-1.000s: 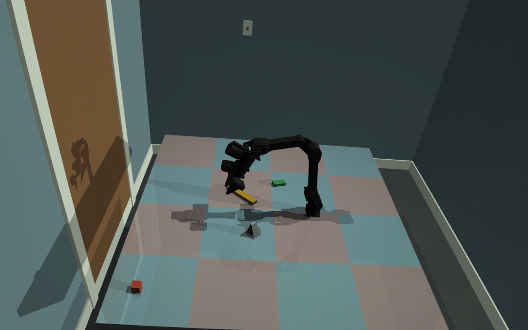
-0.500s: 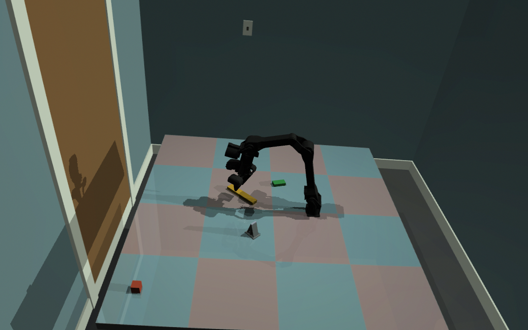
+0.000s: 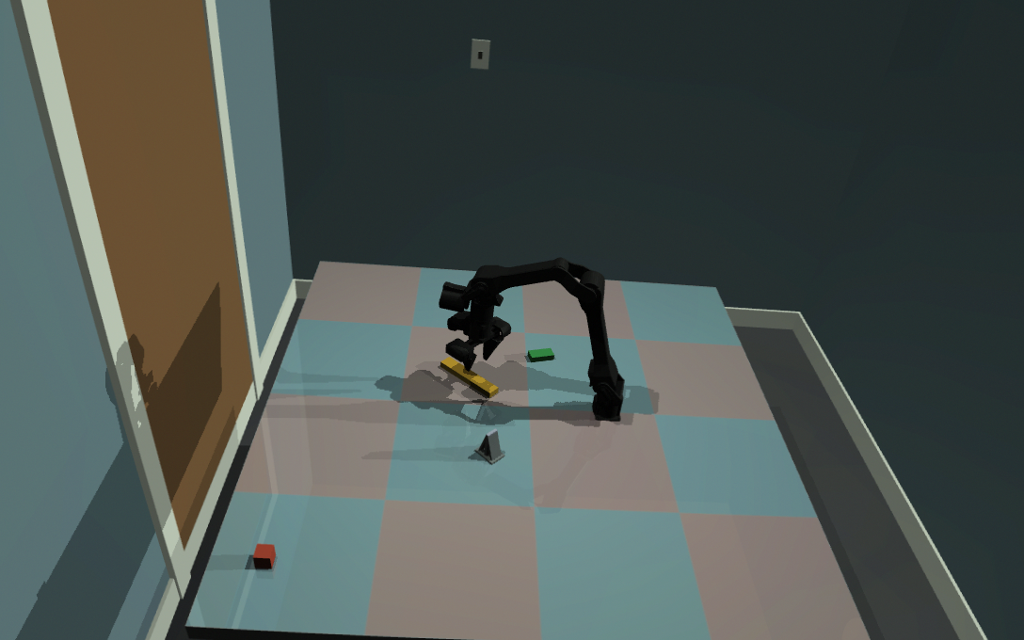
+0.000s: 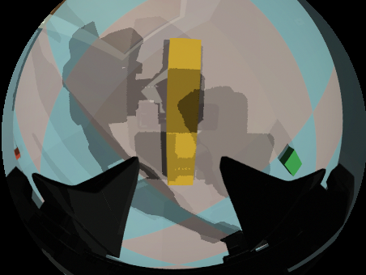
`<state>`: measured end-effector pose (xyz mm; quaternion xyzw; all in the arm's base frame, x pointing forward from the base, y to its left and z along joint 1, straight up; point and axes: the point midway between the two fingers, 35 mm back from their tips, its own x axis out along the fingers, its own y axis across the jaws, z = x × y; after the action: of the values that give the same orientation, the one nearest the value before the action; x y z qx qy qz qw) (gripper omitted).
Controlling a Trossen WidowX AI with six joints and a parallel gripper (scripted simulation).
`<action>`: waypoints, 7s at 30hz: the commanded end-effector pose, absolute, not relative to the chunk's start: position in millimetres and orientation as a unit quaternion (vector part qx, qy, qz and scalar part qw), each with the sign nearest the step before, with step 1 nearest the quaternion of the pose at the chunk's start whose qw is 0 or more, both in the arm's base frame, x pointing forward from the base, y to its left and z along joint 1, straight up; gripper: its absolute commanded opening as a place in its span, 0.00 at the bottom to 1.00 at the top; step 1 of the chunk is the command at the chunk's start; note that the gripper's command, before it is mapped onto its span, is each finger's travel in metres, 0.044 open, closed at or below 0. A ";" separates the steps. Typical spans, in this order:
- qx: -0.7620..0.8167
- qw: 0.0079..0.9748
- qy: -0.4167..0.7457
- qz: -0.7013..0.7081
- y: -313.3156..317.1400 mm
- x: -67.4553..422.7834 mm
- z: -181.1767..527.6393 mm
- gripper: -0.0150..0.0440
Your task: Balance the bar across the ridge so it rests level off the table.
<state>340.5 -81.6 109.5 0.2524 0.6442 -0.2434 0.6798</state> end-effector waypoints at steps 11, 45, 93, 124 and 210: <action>0.252 0.674 0.649 -0.249 -82.5 338.5 73.3 0.79; 0.252 0.674 0.650 -0.245 -81.6 338.9 51.6 0.50; 0.252 0.674 0.649 -0.248 -82.3 338.2 156.1 0.25; 0.263 0.670 0.646 -0.254 7.5 341.8 170.6 0.25; 0.287 0.657 0.644 -0.267 190.6 280.5 128.3 0.25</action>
<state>279.8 190.9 128.7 0.2871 0.6453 -0.2661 0.6560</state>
